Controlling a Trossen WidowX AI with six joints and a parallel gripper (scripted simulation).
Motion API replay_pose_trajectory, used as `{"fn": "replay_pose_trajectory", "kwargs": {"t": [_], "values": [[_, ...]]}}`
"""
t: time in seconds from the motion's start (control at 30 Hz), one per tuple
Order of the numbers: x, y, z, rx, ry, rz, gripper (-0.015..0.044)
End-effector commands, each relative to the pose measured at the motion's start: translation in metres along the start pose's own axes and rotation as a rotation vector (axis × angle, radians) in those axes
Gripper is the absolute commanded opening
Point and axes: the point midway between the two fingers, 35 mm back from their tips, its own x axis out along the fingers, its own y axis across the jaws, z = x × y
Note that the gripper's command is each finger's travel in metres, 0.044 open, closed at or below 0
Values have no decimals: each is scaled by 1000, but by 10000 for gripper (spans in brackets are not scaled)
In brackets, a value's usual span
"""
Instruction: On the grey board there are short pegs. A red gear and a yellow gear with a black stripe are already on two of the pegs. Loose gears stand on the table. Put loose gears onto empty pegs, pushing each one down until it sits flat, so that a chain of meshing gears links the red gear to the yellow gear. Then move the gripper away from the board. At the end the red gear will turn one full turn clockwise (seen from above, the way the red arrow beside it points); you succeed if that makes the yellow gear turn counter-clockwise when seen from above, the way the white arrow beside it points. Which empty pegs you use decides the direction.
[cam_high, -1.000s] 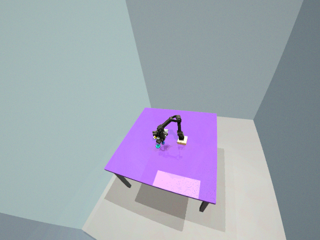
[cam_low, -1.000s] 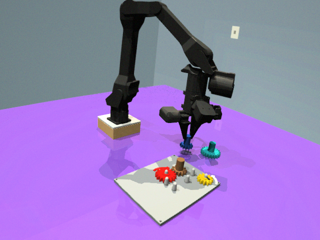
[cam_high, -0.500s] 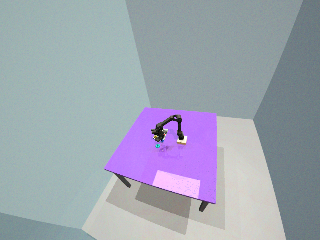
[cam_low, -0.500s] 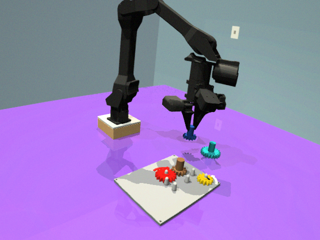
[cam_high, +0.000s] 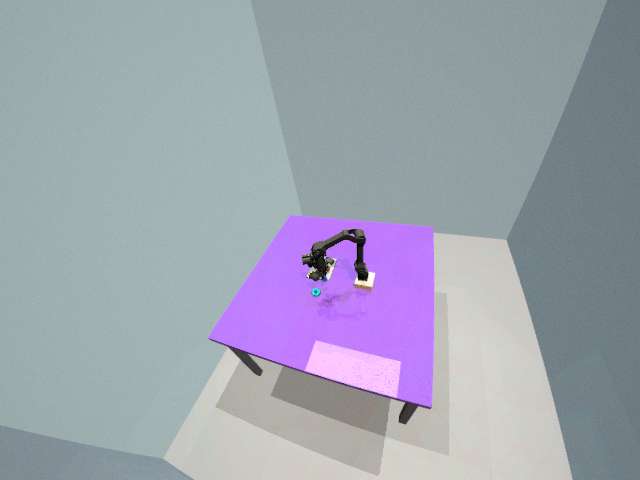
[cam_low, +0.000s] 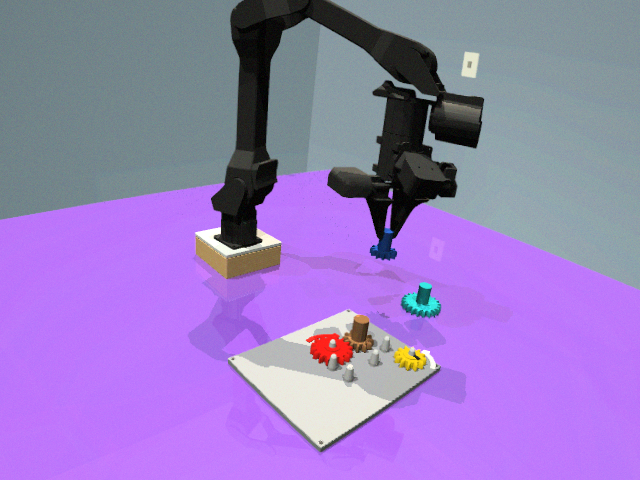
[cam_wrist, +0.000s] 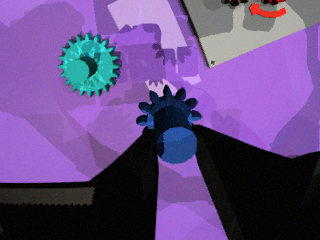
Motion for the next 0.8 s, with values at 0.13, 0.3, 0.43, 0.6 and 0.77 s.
{"fn": "replay_pose_trajectory", "kwargs": {"t": [0.13,0.3,0.43,0.6,0.77], "values": [[-20,0,-2,5,-4,7,0],[-32,-2,-3,5,-4,7,0],[-41,-3,-5,5,-4,6,0],[-53,-5,-7,5,-4,6,0],[-59,-6,-8,5,-4,6,0]]}}
